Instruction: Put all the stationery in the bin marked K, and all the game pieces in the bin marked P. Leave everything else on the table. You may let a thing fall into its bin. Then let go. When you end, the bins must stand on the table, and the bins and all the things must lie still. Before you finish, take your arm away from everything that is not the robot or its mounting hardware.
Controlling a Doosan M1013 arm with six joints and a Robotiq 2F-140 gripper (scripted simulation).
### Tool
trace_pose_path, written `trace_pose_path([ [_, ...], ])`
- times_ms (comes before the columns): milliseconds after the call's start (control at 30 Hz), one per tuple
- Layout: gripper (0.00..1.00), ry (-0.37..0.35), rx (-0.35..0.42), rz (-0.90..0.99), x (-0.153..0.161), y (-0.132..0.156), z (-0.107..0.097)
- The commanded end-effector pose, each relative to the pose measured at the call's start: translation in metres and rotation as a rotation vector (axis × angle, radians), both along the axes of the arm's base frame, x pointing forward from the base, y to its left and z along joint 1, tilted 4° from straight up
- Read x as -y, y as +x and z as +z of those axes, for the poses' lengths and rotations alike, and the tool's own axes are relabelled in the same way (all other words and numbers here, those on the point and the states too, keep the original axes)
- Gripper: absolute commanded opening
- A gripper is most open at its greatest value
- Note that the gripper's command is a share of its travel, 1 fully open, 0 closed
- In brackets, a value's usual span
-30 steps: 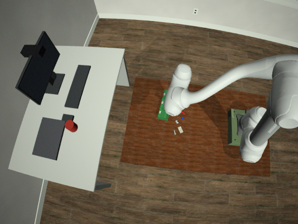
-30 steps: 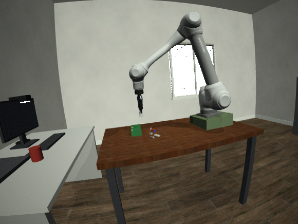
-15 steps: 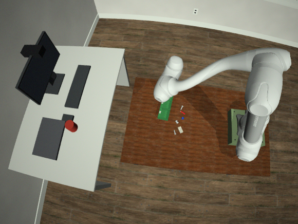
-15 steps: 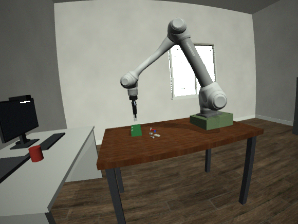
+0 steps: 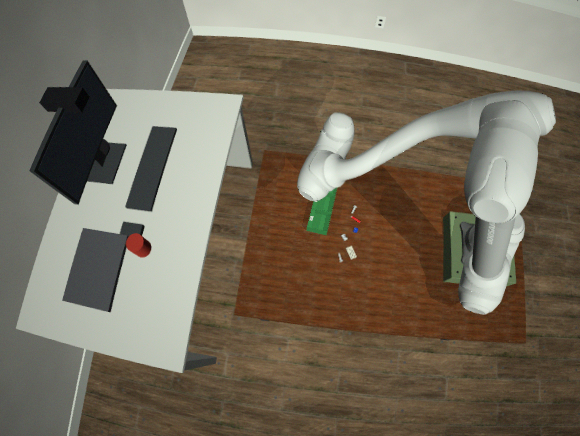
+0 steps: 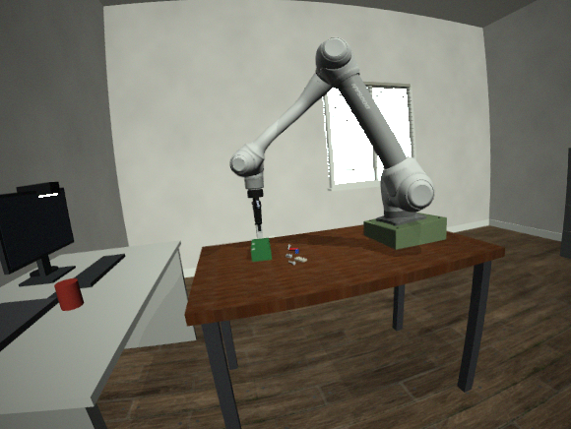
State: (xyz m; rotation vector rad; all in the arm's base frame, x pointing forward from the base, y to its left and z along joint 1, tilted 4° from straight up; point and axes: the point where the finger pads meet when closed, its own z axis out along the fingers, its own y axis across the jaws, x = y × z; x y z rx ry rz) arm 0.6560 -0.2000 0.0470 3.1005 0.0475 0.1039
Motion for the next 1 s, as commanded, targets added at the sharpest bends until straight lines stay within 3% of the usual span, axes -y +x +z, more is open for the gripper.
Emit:
trace_pose_path([
  [0,0.05,0.0,0.0,0.0,0.0,0.0,-0.005],
  [333,0.05,0.0,0.0,0.0,0.001,0.002,-0.032],
  [967,0.05,0.0,0.0,0.0,0.001,0.002,-0.033],
])
